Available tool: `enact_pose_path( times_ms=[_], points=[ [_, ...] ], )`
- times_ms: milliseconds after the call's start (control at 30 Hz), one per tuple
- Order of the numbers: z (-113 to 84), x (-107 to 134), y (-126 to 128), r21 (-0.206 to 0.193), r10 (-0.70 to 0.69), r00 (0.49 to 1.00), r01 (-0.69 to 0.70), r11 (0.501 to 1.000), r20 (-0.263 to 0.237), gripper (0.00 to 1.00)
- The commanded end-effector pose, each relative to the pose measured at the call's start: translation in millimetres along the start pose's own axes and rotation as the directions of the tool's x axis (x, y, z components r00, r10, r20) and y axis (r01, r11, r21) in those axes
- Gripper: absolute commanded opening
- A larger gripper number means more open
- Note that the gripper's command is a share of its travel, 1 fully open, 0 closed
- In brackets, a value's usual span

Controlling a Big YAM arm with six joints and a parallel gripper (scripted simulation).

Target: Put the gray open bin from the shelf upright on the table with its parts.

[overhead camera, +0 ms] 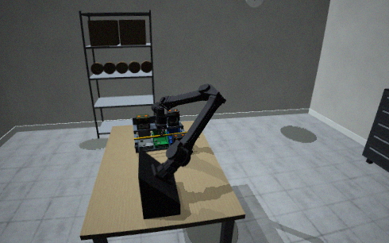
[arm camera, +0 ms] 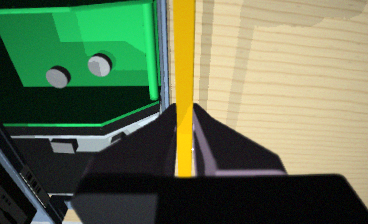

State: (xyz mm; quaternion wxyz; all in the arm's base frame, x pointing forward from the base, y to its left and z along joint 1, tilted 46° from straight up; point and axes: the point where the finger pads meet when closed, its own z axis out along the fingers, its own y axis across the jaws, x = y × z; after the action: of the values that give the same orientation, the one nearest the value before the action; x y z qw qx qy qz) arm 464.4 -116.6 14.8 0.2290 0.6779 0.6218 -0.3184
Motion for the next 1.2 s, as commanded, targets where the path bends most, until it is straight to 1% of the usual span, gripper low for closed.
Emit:
enact_pose_path(
  times_ms=[0, 367, 1167],
  points=[
    [-40.4, -9.6, 22.9, -0.077, 0.047, 0.999, -0.048, 0.996, -0.013, 0.00],
    [-53.1, -9.6, 22.2, -0.078, 0.048, 0.999, -0.049, 0.996, -0.014, 0.00],
    [-71.1, -9.7, 21.0, -0.078, 0.048, 0.999, -0.049, 0.996, -0.015, 0.00]
  ],
)
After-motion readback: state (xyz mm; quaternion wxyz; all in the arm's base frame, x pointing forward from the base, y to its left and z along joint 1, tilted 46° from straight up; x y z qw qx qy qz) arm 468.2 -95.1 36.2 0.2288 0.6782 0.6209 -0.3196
